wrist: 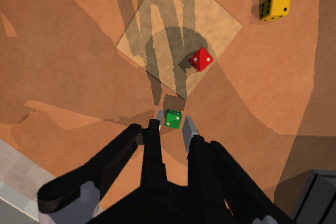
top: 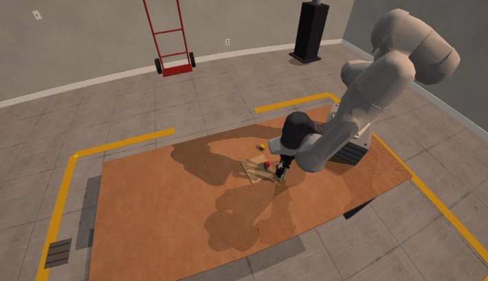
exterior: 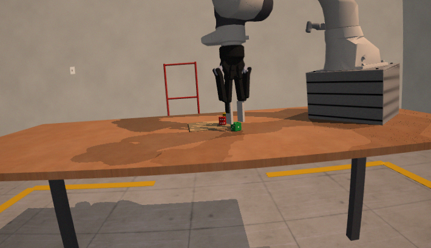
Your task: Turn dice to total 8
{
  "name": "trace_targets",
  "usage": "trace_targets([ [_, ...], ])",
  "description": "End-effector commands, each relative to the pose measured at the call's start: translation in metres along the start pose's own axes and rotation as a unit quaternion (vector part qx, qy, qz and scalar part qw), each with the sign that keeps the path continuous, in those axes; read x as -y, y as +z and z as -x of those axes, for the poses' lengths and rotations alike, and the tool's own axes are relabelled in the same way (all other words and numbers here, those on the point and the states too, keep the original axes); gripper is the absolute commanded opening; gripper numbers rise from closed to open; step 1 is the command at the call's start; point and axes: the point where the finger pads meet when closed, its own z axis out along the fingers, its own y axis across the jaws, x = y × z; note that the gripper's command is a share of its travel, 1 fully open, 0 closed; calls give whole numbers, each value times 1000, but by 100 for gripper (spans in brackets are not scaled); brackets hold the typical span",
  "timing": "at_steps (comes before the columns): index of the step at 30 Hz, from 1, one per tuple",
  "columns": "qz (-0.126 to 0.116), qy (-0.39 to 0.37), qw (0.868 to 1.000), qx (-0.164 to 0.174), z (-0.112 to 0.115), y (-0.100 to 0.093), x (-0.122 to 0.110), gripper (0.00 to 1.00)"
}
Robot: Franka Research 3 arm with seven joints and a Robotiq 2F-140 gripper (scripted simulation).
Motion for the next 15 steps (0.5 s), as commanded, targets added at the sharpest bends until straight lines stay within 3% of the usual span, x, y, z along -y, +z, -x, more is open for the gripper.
trace_targets([
  [1,-1,-6,1000,-1,-1,6,0,25],
  [15,-1,-6,1000,-1,-1,22,0,25],
])
